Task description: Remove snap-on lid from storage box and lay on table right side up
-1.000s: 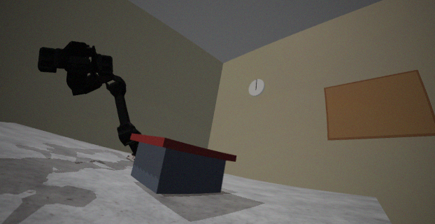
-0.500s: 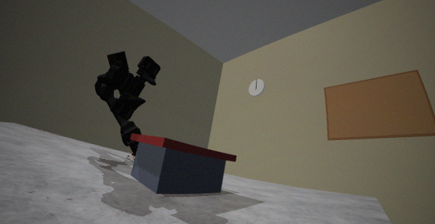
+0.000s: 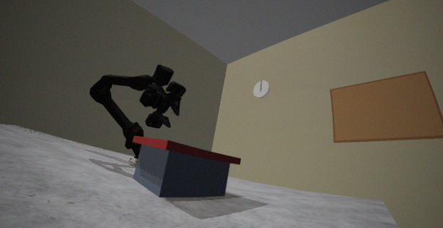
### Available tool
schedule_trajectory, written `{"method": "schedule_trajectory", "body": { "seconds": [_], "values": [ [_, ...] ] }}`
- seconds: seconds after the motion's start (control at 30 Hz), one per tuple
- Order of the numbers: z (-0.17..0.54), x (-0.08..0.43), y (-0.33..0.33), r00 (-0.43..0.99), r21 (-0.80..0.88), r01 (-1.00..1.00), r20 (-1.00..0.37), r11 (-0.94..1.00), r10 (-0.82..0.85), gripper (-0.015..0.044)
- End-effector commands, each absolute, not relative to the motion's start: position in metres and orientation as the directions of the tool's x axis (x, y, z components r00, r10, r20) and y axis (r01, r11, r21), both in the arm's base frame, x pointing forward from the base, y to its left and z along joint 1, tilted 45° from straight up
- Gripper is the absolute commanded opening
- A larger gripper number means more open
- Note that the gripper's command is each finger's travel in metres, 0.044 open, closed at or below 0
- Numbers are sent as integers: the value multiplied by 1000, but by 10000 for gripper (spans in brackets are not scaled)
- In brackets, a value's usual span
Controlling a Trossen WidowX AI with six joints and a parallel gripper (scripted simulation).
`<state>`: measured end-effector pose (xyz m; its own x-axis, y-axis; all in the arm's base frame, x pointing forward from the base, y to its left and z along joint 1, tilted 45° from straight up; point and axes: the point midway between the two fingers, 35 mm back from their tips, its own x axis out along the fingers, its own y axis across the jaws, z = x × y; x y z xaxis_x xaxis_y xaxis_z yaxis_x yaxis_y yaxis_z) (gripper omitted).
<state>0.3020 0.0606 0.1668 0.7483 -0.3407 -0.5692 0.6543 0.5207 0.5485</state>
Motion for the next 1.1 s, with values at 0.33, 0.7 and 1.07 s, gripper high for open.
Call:
{"method": "schedule_trajectory", "body": {
  "seconds": [0.33,0.7,1.07],
  "values": [
    [161,266,79,761,551,648,-463,526,-454,235],
    [125,265,42,762,552,648,-454,525,-463,235],
    [117,277,37,757,551,653,-460,520,-463,235]
  ]
}}
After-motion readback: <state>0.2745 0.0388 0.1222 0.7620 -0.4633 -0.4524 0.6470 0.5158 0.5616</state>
